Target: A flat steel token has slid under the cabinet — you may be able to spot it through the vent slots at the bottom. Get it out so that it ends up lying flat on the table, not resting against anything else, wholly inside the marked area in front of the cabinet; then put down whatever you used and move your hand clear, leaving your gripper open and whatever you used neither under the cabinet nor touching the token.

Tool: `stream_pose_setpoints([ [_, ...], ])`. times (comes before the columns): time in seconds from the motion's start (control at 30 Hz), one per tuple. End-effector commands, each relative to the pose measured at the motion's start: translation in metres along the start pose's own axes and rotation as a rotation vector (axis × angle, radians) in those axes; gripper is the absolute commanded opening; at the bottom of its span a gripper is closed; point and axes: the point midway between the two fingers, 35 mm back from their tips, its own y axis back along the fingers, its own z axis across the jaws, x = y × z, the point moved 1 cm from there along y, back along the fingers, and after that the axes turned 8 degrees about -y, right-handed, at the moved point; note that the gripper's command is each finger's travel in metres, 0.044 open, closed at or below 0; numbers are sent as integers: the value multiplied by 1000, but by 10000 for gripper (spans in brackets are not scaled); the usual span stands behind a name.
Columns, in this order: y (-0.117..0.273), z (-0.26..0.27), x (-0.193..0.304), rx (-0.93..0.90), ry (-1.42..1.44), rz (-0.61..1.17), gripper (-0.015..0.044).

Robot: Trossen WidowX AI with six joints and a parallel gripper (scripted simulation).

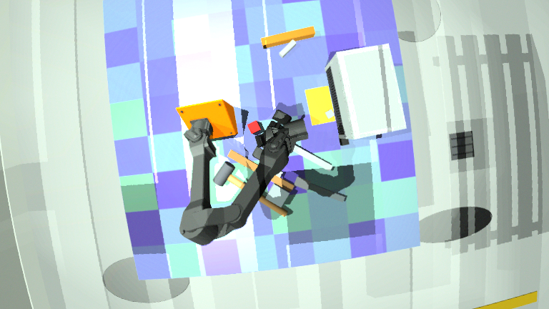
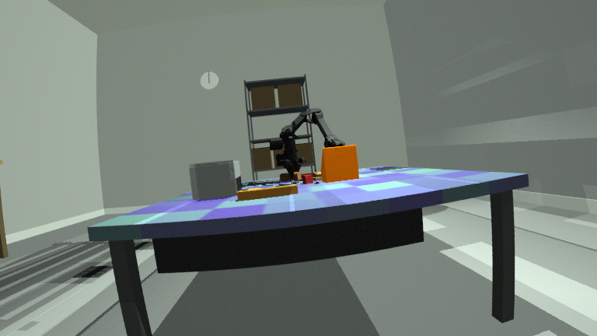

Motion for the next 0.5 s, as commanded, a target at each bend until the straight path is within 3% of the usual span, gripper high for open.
stream_pose_setpoints([
  [0.0, 3, -3, -5, -1, 3, -18, 0],
  [0.47, 3, -17, -17, 0, 3, -18, 0],
])
